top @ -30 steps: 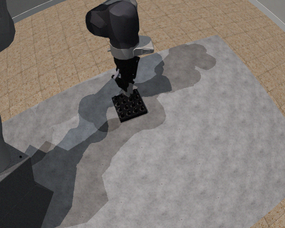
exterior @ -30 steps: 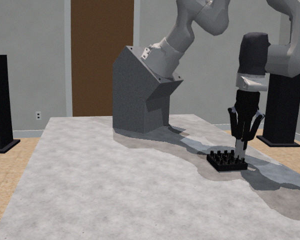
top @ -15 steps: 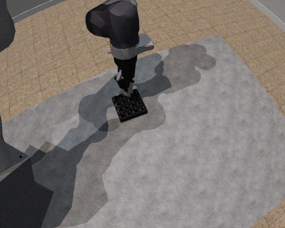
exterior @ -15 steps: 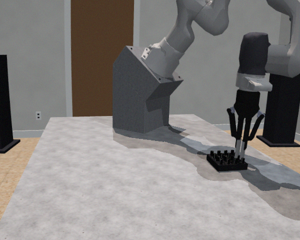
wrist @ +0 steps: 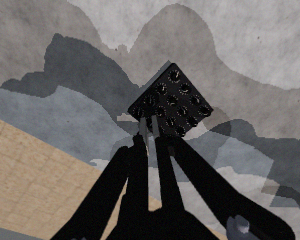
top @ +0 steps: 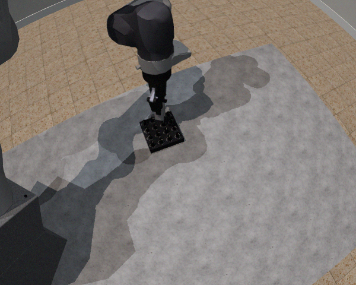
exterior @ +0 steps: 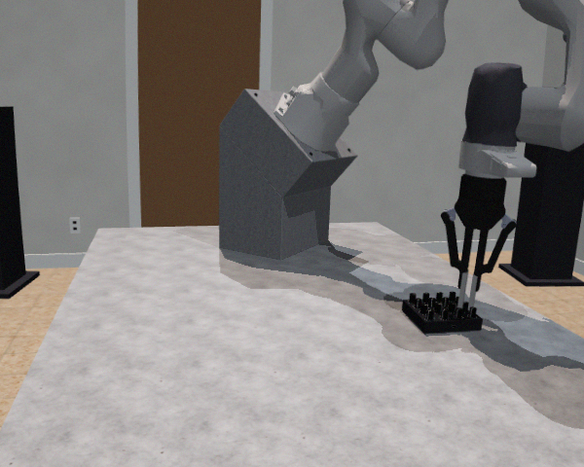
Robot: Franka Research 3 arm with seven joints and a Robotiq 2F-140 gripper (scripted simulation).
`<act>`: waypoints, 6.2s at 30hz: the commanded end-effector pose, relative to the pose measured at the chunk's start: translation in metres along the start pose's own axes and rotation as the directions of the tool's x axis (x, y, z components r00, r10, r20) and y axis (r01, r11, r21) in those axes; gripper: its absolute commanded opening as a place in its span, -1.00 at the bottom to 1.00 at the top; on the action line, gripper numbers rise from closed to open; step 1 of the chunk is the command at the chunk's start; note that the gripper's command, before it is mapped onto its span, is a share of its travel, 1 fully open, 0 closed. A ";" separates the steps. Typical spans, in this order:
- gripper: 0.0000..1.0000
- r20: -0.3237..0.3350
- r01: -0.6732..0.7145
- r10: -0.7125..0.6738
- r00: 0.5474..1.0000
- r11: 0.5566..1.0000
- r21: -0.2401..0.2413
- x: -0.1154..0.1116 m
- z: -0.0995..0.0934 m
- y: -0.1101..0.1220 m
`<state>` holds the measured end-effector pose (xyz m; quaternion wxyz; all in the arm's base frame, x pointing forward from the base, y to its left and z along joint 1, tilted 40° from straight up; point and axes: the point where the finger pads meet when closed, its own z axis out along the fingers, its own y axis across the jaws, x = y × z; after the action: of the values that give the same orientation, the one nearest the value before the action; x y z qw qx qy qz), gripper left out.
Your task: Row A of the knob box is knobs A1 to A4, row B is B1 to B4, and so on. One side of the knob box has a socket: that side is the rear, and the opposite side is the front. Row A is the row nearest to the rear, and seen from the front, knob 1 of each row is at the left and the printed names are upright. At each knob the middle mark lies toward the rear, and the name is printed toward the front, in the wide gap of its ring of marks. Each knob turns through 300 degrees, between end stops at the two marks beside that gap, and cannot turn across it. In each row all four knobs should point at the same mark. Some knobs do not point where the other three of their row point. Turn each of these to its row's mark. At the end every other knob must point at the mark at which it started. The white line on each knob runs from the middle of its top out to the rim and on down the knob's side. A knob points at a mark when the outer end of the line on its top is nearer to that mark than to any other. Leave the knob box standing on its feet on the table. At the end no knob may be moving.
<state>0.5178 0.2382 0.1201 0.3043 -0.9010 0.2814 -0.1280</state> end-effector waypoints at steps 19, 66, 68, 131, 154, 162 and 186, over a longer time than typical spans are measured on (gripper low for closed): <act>-0.90 -0.023 0.372 -0.371 0.928 0.928 0.020 0.000 0.000 0.000; -0.90 -0.028 0.596 -0.595 0.803 0.803 0.013 0.000 0.000 0.000; -0.77 -0.028 0.596 -0.595 0.803 0.803 0.013 0.000 0.000 0.000; -0.77 -0.049 0.449 -0.448 0.893 0.893 0.009 0.000 -0.040 0.002; -0.77 -0.037 0.131 -0.130 0.991 0.991 0.020 0.001 -0.044 0.004; -0.77 -0.033 0.025 -0.024 0.999 0.999 0.023 0.001 -0.045 0.004; -0.77 -0.019 -0.293 0.294 0.956 0.956 0.029 0.001 -0.049 0.005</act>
<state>0.4983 0.2099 0.1553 0.3288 -0.8657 0.3548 -0.1289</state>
